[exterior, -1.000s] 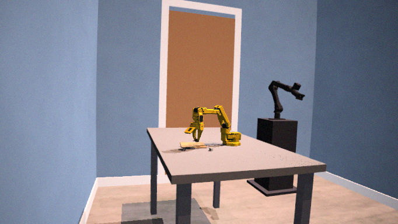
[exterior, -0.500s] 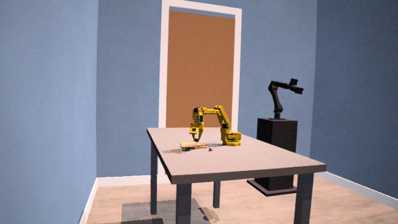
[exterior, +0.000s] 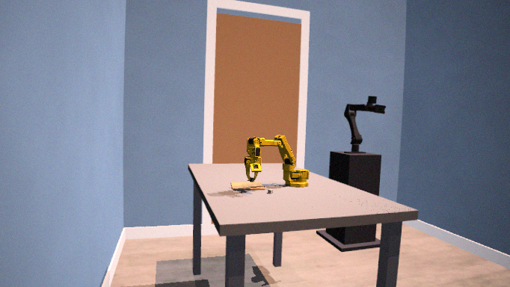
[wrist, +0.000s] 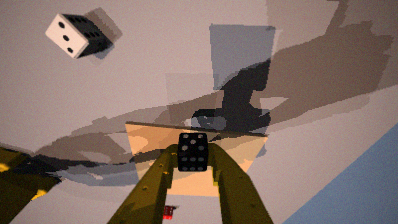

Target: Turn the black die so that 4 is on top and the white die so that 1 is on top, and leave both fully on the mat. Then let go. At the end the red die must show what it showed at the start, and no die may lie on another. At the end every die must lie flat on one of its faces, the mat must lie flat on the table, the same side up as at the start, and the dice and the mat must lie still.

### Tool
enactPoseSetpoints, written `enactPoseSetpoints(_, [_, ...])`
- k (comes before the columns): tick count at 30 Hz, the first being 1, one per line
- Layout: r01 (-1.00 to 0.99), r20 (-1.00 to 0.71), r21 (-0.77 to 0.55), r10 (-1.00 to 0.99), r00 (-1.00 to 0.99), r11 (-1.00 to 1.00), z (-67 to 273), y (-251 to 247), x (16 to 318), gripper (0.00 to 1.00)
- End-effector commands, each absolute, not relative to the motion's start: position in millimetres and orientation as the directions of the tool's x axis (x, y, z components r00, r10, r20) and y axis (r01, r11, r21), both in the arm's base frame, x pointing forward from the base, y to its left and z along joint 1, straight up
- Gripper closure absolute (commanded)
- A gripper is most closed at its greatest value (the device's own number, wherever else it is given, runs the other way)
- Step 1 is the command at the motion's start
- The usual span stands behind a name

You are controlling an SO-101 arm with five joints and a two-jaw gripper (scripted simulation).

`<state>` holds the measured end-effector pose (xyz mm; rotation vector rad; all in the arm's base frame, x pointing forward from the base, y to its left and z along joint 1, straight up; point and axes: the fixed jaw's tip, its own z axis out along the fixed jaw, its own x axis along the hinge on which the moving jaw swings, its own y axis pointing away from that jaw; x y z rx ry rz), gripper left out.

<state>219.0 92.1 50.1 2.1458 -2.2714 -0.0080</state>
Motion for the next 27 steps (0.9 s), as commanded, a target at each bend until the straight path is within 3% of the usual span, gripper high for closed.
enactPoseSetpoints(1, [-0.997,-0.018,-0.056,-0.998,0.059,-0.058,65.8,91.8,226.2,1.00])
enactPoseSetpoints(11, [-0.956,-0.005,-0.059,-0.957,0.289,-0.288,65.8,90.0,226.5,1.00])
enactPoseSetpoints(27, [-0.926,0.000,-0.059,-0.928,0.373,-0.372,65.8,89.3,226.8,1.00])
